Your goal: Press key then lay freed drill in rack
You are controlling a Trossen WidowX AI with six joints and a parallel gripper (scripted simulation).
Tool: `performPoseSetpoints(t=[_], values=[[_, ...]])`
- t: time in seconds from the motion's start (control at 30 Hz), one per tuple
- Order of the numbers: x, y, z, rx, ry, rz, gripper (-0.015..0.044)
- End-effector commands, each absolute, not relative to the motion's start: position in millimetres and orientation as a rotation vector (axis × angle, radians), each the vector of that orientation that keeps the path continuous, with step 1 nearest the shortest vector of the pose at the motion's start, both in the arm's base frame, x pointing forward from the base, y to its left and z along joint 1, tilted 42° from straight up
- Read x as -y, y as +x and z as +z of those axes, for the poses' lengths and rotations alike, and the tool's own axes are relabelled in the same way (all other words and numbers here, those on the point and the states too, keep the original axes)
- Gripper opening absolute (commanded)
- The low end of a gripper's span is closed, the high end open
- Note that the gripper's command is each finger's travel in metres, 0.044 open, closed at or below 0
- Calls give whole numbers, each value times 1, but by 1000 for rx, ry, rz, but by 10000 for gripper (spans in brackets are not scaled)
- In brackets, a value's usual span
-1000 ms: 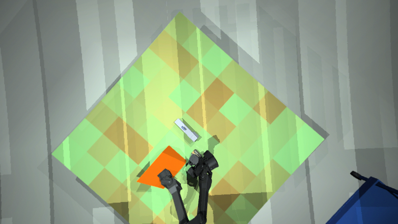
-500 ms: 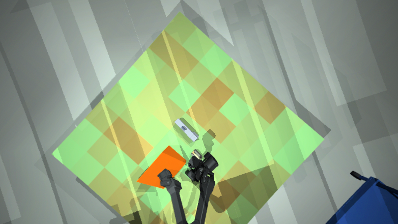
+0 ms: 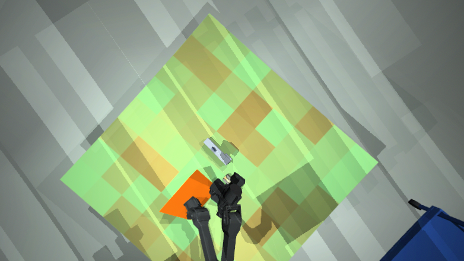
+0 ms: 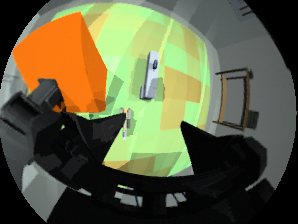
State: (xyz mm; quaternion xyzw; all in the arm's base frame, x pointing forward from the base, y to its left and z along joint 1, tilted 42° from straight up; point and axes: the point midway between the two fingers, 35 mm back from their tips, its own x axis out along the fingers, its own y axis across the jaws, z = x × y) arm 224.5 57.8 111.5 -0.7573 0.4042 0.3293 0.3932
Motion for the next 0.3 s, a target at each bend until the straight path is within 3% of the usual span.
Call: performPoseSetpoints(t=[0.0,0.27], values=[[-107,209,128,-821,-1869,897,440],[-189,140,160,-468,-1725,1126,440]])
